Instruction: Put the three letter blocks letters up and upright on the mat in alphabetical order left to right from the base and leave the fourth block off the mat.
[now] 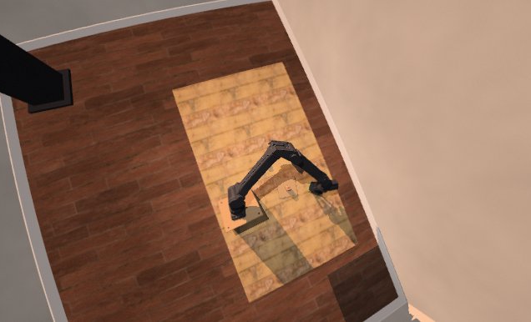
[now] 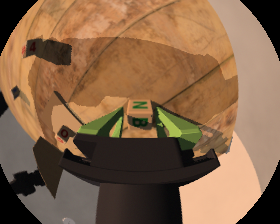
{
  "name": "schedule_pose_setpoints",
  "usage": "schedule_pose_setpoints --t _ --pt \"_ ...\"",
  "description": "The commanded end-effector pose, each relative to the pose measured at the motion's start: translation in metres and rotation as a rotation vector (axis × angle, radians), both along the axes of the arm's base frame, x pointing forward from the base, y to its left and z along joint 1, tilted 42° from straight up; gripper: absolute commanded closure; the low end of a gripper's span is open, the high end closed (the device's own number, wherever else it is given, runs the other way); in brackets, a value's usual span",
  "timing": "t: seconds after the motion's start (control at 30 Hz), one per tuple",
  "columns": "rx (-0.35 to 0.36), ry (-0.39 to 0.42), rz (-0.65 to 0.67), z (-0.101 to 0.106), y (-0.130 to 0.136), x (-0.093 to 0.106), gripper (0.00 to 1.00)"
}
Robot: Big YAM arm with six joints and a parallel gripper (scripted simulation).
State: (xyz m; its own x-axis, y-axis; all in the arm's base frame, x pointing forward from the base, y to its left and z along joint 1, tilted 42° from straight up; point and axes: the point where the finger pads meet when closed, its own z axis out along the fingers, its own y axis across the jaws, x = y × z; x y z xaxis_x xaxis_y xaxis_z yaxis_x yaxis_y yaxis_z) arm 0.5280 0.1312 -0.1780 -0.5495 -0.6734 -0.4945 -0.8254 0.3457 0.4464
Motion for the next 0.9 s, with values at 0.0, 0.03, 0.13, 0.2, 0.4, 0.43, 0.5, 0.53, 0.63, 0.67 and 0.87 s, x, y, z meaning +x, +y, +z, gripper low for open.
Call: schedule_pose_setpoints --t 0.0,0.03,0.13,0.2,0.4,0.43,0.5,0.53,0.63,0.67,0.87 --pt "0.002 0.004 -0.007 -0.0013 0.0015 -0.0013 0.54" --pt "0.002 0.004 -0.007 -0.0013 0.0015 -0.0013 0.54" --pt "0.002 0.004 -0.007 -0.0013 0.0015 -0.0013 0.54" --pt "0.002 0.004 -0.007 -0.0013 0.0015 -0.0013 0.54" --pt "0.002 0.004 -0.007 -0.0013 0.0015 -0.0013 0.54" --pt "0.002 0.004 -0.007 -0.0013 0.0015 -0.0013 0.54" --pt "0.002 0.004 -0.007 -0.0013 0.0016 -0.0013 0.74" --pt "0.002 0.004 -0.007 -0.0013 0.0015 -0.0013 0.74" --pt "0.002 0.004 -0.006 -0.0013 0.0015 -0.0013 0.74" --pt "0.002 0.004 -0.006 -0.0013 0.0015 -0.0013 0.74" --pt "0.002 0.004 -0.006 -0.0013 0.0015 -0.0013 0.74"
